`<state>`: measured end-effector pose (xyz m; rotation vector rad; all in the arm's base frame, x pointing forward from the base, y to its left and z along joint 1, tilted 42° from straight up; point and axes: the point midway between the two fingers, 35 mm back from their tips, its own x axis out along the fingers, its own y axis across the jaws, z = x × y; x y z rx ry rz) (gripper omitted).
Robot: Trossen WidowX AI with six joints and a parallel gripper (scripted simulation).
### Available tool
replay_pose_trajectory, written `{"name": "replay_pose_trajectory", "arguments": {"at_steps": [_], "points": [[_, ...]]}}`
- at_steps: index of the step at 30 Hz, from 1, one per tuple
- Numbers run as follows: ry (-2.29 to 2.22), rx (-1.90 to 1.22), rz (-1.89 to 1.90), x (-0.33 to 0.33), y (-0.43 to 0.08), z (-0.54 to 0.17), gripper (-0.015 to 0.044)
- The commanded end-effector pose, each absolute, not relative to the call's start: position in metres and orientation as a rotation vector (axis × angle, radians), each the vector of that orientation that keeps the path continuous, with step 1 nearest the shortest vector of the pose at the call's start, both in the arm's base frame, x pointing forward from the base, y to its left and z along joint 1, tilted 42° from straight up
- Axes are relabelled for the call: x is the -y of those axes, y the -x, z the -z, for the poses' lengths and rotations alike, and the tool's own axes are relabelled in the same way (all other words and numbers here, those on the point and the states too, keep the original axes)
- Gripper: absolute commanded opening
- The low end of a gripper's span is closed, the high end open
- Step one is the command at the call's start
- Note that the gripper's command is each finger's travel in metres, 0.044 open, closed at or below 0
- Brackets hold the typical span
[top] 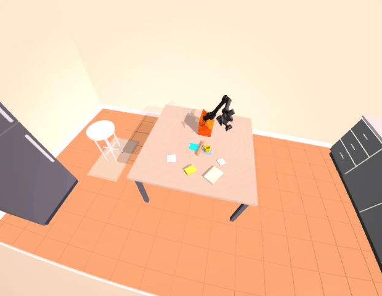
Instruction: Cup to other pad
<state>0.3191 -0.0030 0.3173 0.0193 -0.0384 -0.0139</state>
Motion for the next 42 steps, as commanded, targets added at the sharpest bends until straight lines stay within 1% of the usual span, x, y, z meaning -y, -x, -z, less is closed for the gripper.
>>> {"name": "replay_pose_trajectory", "arguments": {"at_steps": [1,3,6,9,15,20,23,42], "points": [[-0.027,0.026,0.008,0.002,-0.321,-0.314,0.0374],[-0.092,-0.073,-0.033,-0.004,-0.333,-0.291,0.0321],[-0.261,-0.314,-0.102,-0.019,-0.352,-0.236,0.0243],[-0.447,-0.566,-0.134,-0.034,-0.358,-0.181,0.0166],[-0.865,-1.06,-0.077,-0.065,-0.347,-0.093,0.0166],[-1.224,-1.47,0.114,-0.089,-0.323,-0.039,0.0166],[-1.365,-1.629,0.234,-0.093,-0.309,-0.018,0.0166],[-1.394,-1.662,0.263,-0.103,-0.305,-0.005,0.0166]]}}
